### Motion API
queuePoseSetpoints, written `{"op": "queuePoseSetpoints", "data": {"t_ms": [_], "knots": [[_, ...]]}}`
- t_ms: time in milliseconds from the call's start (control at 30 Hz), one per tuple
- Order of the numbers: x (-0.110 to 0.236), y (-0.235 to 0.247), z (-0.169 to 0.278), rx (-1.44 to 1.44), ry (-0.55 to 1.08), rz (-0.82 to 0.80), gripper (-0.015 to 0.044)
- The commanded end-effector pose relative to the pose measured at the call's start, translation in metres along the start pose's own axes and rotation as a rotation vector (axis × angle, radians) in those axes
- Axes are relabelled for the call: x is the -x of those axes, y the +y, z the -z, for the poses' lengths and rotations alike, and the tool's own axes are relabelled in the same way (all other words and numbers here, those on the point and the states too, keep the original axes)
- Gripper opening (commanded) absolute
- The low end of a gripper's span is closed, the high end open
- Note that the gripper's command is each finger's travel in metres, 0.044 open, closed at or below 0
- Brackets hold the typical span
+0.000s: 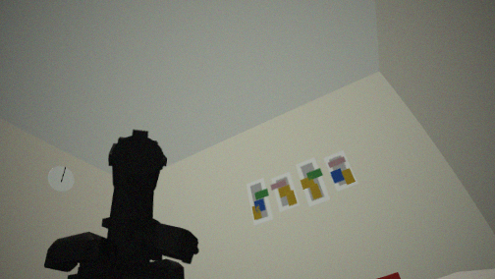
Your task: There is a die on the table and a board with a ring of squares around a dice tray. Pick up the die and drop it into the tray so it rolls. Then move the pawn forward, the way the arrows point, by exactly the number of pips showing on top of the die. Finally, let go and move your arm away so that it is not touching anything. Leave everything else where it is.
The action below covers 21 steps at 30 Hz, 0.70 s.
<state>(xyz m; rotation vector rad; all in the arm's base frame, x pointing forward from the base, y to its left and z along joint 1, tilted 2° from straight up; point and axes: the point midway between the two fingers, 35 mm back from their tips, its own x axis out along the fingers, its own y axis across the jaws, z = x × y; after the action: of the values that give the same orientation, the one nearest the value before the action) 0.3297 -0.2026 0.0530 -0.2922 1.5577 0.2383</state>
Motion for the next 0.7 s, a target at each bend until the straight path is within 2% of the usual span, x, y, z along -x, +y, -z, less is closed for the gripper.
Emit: {"op": "queuePoseSetpoints", "data": {"t_ms": [0,667], "knots": [[-0.011,0.003,0.002,-0.008,0.009,-0.020,0.0275],[-0.038,0.004,0.002,-0.008,0.009,-0.020,0.0275]]}}
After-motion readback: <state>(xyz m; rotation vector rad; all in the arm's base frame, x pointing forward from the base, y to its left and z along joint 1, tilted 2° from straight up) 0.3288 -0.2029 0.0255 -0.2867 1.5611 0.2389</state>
